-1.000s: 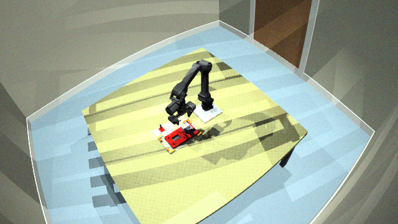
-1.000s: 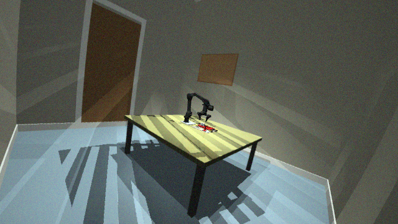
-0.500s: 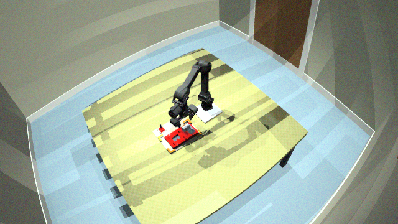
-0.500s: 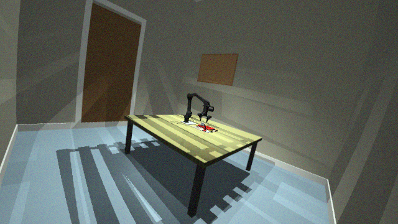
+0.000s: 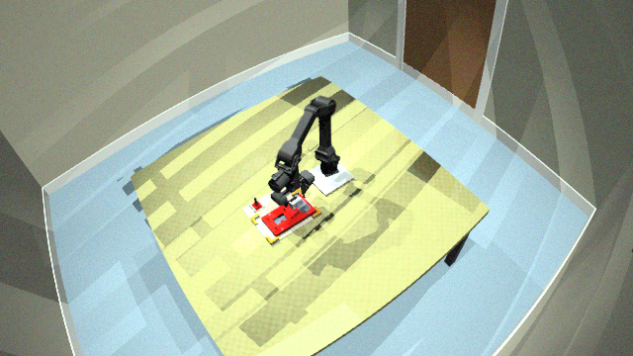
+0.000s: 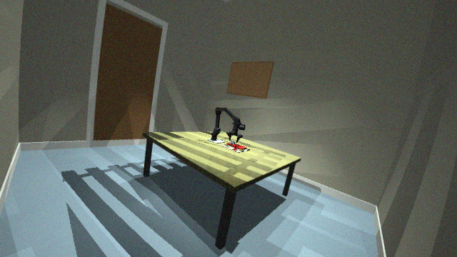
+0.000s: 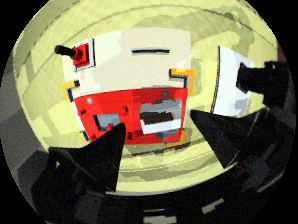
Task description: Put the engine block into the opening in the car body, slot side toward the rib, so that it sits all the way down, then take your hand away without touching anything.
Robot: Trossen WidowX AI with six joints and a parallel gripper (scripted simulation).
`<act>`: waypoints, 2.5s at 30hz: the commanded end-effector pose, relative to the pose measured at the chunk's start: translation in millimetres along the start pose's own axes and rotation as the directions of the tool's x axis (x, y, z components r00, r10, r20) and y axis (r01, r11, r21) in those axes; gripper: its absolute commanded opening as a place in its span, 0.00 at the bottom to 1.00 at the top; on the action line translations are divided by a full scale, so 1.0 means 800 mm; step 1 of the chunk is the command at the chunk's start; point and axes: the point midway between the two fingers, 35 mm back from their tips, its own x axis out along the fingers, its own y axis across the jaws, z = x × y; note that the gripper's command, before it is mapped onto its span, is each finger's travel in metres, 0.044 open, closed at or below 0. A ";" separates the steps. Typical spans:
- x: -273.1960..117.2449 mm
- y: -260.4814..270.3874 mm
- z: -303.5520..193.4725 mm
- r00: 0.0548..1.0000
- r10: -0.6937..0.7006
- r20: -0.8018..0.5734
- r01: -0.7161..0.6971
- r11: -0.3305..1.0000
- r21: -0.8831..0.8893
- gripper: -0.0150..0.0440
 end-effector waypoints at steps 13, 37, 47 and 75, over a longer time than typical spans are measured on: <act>0.020 -0.003 0.000 1.000 -0.014 0.002 0.014 1.000 0.002 0.73; -0.033 0.007 -0.002 1.000 -0.013 0.001 0.013 1.000 0.002 0.25; -0.073 0.008 -0.002 1.000 -0.013 0.001 0.013 1.000 0.002 0.25; -0.108 0.001 0.000 1.000 -0.014 0.001 0.014 1.000 0.002 0.25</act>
